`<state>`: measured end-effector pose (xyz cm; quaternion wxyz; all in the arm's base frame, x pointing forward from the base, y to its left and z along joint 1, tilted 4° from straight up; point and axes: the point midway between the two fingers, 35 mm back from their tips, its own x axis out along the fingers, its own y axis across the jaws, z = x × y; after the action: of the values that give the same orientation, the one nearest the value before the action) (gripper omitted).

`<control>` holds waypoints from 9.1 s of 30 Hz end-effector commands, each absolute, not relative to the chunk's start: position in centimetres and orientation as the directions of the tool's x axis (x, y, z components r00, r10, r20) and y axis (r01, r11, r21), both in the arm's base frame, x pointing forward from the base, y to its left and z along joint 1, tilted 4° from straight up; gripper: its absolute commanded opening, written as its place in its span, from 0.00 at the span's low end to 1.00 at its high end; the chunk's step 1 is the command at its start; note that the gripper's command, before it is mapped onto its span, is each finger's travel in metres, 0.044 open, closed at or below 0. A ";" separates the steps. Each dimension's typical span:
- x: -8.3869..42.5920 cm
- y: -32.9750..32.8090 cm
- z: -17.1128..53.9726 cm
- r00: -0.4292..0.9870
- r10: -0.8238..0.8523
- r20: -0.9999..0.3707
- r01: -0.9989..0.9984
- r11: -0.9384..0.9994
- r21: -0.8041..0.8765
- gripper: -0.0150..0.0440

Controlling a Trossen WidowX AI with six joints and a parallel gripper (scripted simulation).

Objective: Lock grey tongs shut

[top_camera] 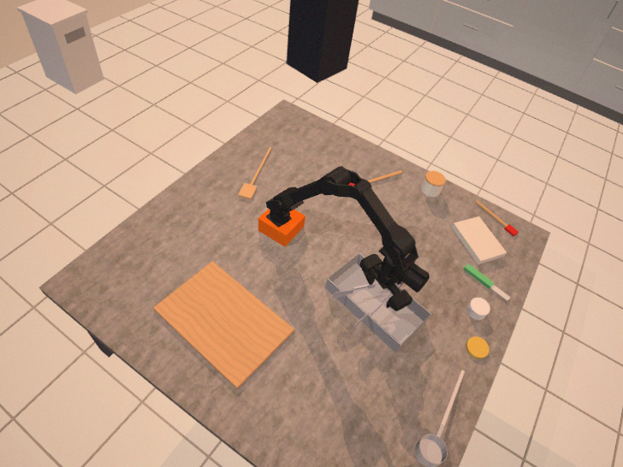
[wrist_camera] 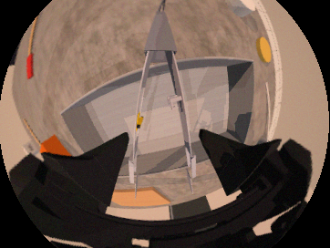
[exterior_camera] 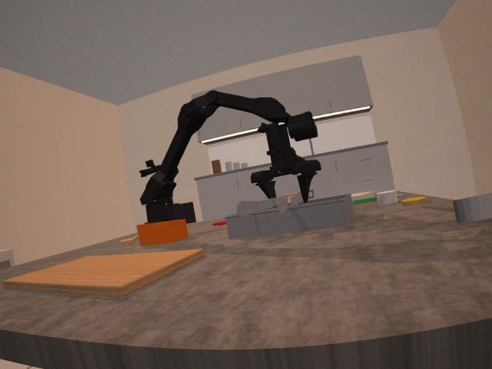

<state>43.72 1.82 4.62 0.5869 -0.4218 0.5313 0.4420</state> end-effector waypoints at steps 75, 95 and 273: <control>43.5 2.0 1.9 0.042 0.071 -0.997 -0.967 0.253 -0.023 0.15; 43.0 1.1 14.5 0.040 0.068 -0.997 -0.966 0.259 -0.021 0.00; 19.5 -35.8 11.9 0.021 0.036 -0.999 0.979 -0.205 0.013 0.00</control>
<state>20.06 -35.47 11.67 0.4705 0.5374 0.4840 -0.5056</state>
